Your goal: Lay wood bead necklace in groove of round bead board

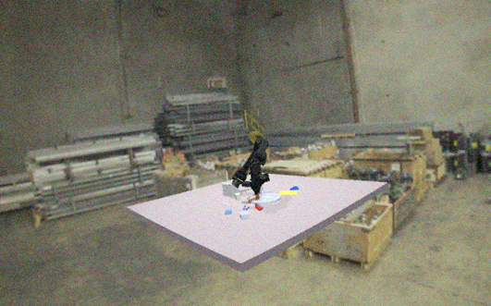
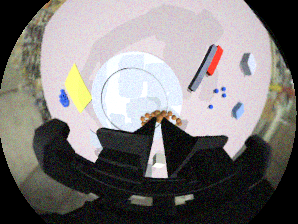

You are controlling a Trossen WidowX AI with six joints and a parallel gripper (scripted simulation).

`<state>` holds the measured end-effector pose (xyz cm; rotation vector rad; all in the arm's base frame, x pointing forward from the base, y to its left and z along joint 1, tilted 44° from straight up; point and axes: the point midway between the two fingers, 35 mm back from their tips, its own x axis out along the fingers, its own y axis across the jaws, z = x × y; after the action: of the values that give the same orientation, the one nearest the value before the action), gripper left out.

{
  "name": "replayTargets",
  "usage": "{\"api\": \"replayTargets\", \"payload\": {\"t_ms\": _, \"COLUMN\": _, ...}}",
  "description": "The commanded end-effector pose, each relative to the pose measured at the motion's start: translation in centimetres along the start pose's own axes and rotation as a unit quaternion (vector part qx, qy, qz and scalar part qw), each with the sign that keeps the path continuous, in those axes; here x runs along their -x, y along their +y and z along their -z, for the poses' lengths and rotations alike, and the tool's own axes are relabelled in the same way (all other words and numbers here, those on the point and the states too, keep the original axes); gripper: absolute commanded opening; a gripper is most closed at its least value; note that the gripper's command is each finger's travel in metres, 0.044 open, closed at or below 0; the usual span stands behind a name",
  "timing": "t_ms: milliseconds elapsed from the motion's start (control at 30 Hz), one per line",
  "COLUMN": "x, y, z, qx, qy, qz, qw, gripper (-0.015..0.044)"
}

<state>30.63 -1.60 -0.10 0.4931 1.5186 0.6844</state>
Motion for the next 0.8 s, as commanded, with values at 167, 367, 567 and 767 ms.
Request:
{"api": "replayTargets", "payload": {"t_ms": 167, "x": 0.0, "y": 1.4, "z": -1.1, "qx": 0.000, "qy": -0.002, "qz": -0.003, "qw": 1.000, "gripper": 0.0000}}
{"api": "replayTargets", "payload": {"t_ms": 367, "x": -0.9, "y": 1.4, "z": -1.1, "qx": 0.000, "qy": -0.002, "qz": -0.003, "qw": 1.000, "gripper": 0.0000}}
{"api": "replayTargets", "payload": {"t_ms": 567, "x": -1.8, "y": 1.4, "z": -1.1, "qx": 0.000, "qy": -0.002, "qz": -0.003, "qw": 1.000, "gripper": 0.0000}}
{"api": "replayTargets", "payload": {"t_ms": 767, "x": -2.4, "y": 1.5, "z": -1.1, "qx": 0.000, "qy": -0.002, "qz": -0.003, "qw": 1.000, "gripper": 0.0000}}
